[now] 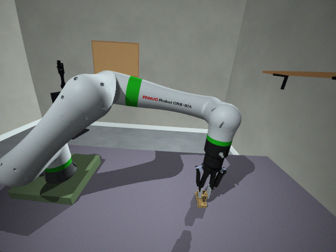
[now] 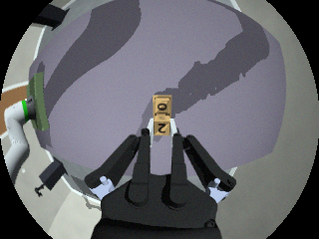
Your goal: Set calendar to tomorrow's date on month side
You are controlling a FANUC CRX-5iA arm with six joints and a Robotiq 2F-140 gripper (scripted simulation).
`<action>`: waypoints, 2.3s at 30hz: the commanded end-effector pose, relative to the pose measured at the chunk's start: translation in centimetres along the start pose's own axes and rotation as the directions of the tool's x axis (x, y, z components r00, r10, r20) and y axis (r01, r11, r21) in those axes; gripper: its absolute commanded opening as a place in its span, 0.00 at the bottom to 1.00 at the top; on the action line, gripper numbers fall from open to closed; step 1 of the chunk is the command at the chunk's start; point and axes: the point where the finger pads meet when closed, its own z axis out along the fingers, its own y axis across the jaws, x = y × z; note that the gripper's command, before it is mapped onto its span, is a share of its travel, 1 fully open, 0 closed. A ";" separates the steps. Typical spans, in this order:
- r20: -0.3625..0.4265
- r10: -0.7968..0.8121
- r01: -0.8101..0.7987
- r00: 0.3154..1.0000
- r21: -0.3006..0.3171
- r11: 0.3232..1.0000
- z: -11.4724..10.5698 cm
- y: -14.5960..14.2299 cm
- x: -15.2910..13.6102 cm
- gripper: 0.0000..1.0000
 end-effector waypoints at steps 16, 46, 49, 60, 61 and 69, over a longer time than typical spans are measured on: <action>0.000 0.000 0.000 1.000 -0.001 1.000 0.8 0.0 0.0 0.25; 0.000 0.000 0.000 1.000 -0.001 1.000 2.5 0.0 0.0 0.25; 0.000 0.000 0.000 1.000 -0.001 1.000 2.5 0.0 0.0 0.25; 0.000 0.000 0.000 1.000 -0.001 1.000 2.5 0.0 0.0 0.25; 0.000 0.000 0.000 1.000 -0.001 1.000 2.5 0.0 0.0 0.25; 0.000 0.000 0.000 1.000 -0.001 1.000 2.5 0.0 0.0 0.25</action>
